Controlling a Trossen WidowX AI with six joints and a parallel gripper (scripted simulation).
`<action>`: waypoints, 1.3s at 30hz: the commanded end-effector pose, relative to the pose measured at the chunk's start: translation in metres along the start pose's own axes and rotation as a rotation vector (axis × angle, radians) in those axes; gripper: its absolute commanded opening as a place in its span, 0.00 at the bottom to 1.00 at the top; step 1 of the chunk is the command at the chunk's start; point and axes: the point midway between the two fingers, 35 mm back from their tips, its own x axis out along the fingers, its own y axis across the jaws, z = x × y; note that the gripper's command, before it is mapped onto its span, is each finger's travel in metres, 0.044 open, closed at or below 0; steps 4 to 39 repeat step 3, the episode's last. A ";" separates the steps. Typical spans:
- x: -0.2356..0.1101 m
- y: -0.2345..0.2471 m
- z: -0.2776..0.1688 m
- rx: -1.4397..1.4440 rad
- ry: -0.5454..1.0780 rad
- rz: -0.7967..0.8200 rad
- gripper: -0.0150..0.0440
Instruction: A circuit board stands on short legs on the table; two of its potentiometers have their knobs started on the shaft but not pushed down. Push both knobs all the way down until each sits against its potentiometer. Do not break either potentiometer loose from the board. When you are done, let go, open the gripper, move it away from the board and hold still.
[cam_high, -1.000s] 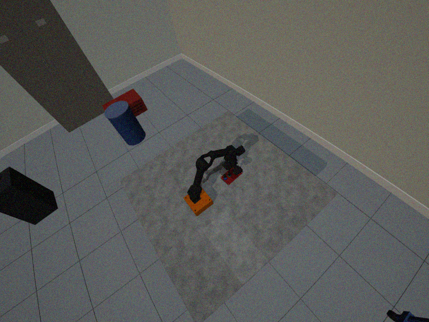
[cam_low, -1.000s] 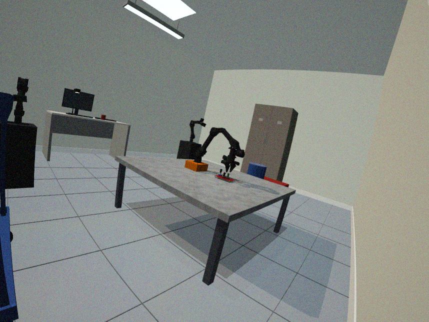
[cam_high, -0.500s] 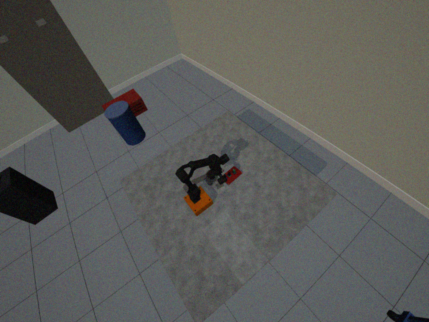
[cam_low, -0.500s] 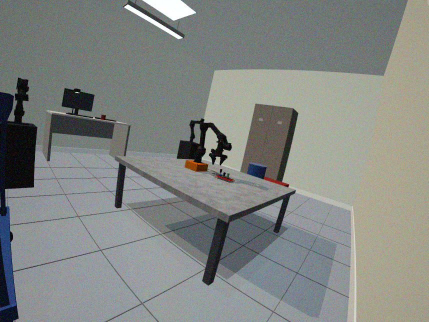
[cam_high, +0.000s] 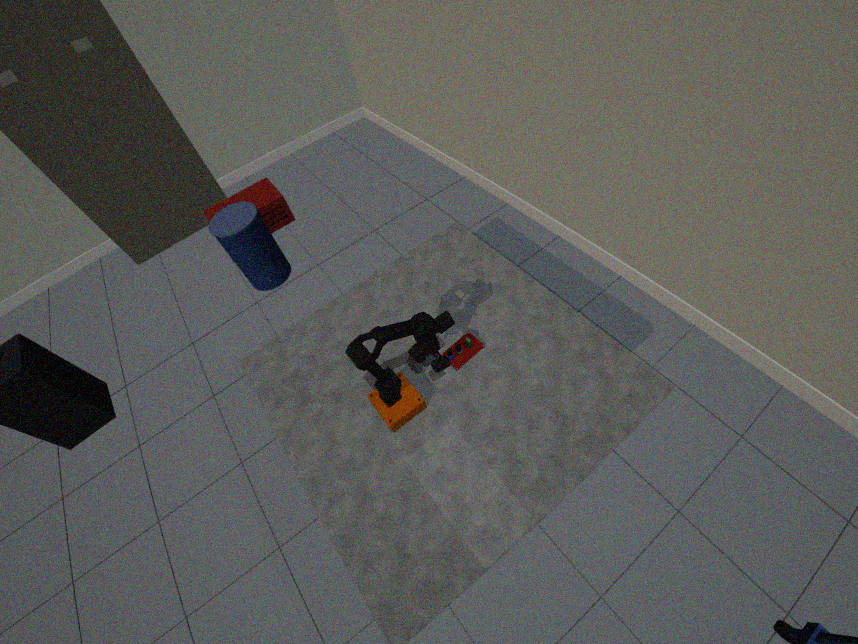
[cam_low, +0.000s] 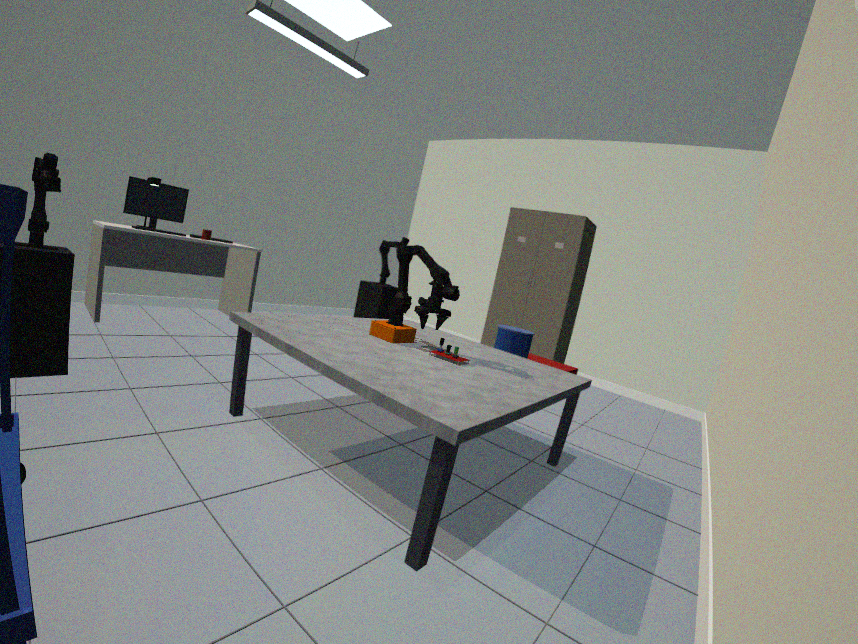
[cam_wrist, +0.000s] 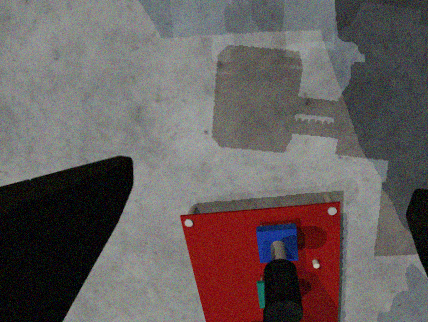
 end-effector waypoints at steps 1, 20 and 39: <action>0.001 0.001 0.001 -0.004 0.001 0.004 1.00; 0.001 0.001 0.001 -0.004 0.001 0.004 1.00; 0.001 0.001 0.001 -0.004 0.001 0.004 1.00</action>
